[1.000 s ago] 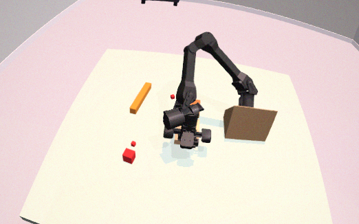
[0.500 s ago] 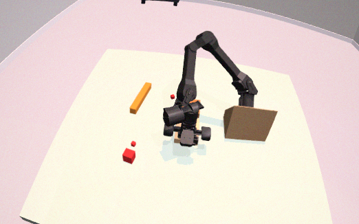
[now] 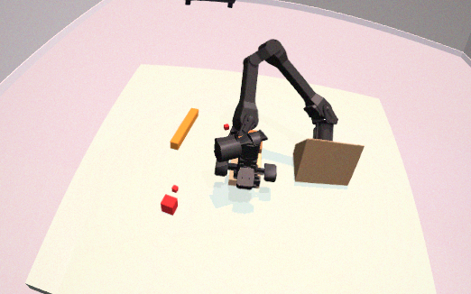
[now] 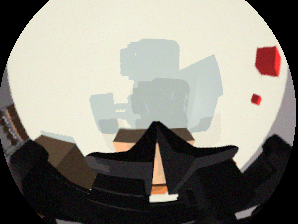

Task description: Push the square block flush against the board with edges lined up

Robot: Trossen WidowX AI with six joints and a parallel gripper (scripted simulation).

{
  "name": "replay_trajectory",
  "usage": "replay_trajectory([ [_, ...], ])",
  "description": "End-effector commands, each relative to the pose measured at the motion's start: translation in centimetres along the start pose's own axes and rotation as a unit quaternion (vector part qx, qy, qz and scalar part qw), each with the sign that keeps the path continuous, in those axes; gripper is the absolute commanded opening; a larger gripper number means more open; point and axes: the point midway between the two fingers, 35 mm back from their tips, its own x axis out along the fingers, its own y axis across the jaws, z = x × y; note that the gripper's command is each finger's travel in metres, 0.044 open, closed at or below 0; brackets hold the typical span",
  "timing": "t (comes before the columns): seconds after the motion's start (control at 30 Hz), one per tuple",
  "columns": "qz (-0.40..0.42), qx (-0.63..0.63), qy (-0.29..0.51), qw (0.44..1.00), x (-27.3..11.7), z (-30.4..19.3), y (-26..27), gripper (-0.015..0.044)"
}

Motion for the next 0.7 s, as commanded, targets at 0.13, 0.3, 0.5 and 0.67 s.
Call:
replay_trajectory([
  [0.13, 0.004, -0.001, 0.005, 1.000, 0.2, -0.9, 0.2, 0.0000],
  [0.3, 0.004, -0.001, 0.005, 1.000, 0.2, -1.2, 0.3, 0.0000],
  [0.5, 0.003, -0.001, 0.004, 1.000, 0.2, -0.5, 0.2, 0.0000],
  [0.67, 0.003, -0.001, 0.004, 1.000, 0.2, 0.3, 0.1, 0.0000],
])
